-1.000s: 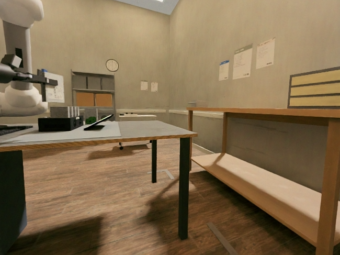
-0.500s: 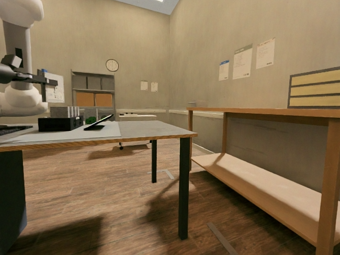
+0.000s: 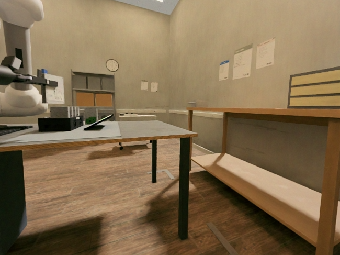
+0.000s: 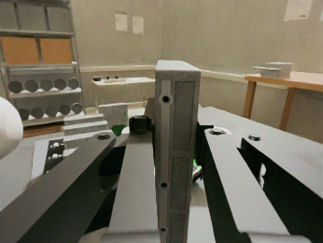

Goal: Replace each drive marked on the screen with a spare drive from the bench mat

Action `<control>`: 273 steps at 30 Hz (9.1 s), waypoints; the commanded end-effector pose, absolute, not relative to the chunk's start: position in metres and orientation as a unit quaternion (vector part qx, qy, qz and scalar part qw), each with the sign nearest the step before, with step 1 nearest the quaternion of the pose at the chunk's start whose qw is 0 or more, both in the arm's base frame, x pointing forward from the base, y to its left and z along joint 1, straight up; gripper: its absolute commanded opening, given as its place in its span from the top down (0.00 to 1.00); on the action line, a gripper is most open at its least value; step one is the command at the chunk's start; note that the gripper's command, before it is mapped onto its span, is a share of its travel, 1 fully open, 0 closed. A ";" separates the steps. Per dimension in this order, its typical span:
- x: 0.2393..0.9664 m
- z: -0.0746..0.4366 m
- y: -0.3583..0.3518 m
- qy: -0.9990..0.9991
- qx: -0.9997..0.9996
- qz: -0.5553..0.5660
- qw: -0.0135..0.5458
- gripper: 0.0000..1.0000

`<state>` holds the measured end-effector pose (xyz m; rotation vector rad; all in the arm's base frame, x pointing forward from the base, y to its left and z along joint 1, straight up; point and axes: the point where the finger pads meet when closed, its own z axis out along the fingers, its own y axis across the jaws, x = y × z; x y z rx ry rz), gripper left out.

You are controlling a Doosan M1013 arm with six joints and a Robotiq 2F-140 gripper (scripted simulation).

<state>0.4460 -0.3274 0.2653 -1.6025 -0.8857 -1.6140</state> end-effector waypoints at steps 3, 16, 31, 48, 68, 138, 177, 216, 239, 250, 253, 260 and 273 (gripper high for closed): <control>0.446 0.264 -0.327 -0.341 -0.616 -0.621 0.343 0.90; 0.446 0.252 -0.327 -0.341 -0.616 -0.621 0.343 0.90; 0.446 0.233 -0.327 -0.341 -0.616 -0.621 0.343 0.90; 0.446 0.208 -0.327 -0.341 -0.616 -0.621 0.343 0.90; 0.447 0.178 -0.327 -0.341 -0.616 -0.621 0.343 0.90; 0.447 0.096 -0.327 -0.341 -0.616 -0.621 0.343 0.90; 0.447 0.091 -0.327 -0.341 -0.616 -0.621 0.343 0.90; 0.447 0.091 -0.327 -0.341 -0.616 -0.621 0.343 0.60; 0.447 0.091 -0.327 -0.341 -0.616 -0.621 0.343 0.60; 0.447 0.091 -0.326 -0.341 -0.616 -0.621 0.343 0.60; 0.447 0.091 -0.326 -0.341 -0.616 -0.621 0.343 0.60; 0.447 0.091 -0.326 -0.341 -0.616 -0.621 0.343 0.60; 0.444 0.091 -0.331 -0.341 -0.616 -0.621 0.343 0.60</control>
